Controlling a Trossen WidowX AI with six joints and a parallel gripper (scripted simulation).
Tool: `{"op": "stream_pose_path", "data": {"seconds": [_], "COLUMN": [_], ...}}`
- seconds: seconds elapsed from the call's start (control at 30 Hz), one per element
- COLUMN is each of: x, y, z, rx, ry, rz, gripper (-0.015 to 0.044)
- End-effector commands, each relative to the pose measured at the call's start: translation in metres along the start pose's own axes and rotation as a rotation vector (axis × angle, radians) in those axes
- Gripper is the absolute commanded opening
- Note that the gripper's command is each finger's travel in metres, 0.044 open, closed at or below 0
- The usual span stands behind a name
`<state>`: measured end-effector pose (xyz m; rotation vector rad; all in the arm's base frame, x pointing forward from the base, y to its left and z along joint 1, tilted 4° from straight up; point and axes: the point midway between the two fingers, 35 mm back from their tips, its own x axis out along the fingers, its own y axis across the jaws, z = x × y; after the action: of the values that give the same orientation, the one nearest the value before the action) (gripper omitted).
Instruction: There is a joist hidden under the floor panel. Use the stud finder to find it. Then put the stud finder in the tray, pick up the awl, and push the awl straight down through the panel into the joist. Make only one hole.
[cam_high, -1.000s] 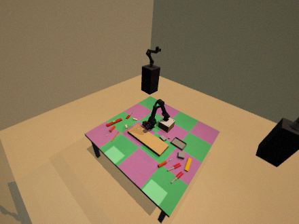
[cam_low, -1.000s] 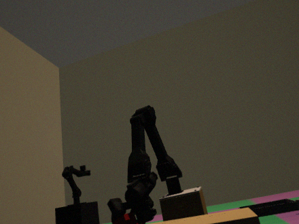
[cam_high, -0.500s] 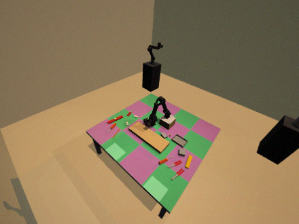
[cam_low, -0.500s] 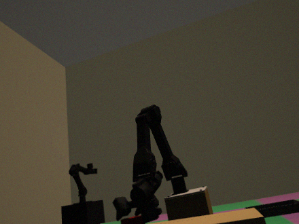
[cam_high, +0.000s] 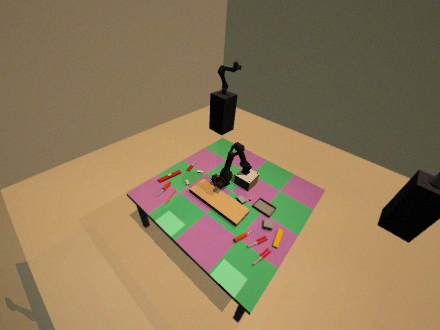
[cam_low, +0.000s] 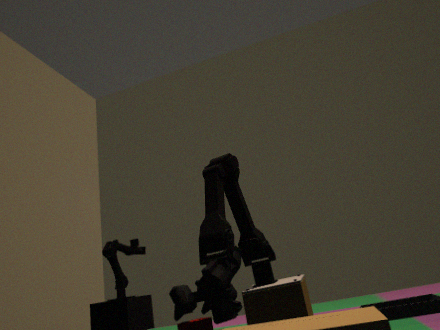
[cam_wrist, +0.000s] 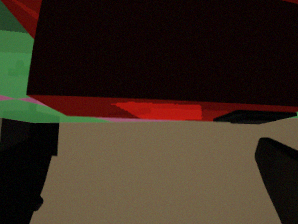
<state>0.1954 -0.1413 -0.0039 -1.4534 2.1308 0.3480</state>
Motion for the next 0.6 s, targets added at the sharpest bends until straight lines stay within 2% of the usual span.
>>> {"op": "stream_pose_path", "data": {"seconds": [0.0,0.17,0.4,0.57], "x": [-0.007,-0.014,-0.043,-0.041], "y": [-0.002,-0.002,0.0,-0.001], "z": [0.001,-0.005,-0.057,-0.052], "rx": [0.008,0.007,0.001,0.009], "ry": [-0.006,-0.005,0.0,-0.004], "rz": [-0.003,-0.002,-0.001,-0.003], "gripper": [0.044,0.044,0.044,0.044]}}
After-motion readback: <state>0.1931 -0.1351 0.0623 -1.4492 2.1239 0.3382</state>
